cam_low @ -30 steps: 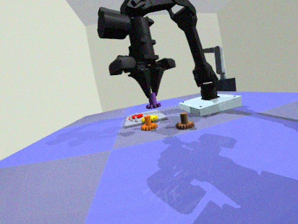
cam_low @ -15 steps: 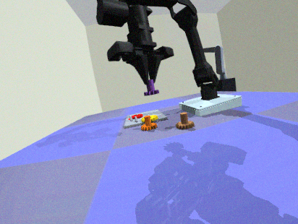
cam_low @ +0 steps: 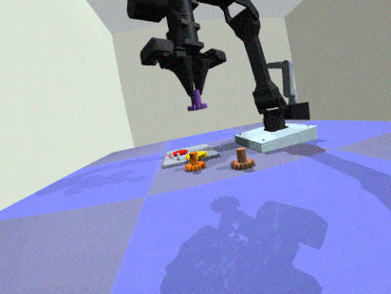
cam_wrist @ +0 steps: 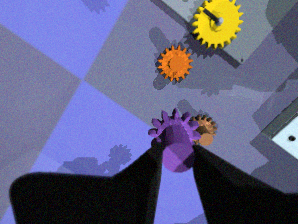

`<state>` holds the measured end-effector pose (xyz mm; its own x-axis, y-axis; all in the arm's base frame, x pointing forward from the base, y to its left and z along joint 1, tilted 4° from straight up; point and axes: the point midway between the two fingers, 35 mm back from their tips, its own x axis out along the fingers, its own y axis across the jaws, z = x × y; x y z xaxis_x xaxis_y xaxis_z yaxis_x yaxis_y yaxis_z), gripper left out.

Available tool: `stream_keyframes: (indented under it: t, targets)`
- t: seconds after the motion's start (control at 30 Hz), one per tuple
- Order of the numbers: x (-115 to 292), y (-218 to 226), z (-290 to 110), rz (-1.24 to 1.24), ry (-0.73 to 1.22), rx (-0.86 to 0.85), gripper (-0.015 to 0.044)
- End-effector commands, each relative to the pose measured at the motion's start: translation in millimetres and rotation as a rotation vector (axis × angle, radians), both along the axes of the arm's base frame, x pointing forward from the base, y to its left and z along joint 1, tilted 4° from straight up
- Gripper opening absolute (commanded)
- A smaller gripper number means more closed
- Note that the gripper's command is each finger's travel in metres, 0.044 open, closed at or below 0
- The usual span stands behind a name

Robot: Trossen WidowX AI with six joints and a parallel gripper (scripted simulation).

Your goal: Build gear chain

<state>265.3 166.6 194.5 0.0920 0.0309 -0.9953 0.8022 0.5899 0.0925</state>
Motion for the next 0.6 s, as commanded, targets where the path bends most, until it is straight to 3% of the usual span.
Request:
stream_keyframes:
  t: [0.0,0.57]
  targets:
    - [4.1,-3.2,1.7,0.002,-0.003,0.003,0.0000]
    - [32.6,-33.5,-14.8,-0.005,0.000,-0.008,0.0000]
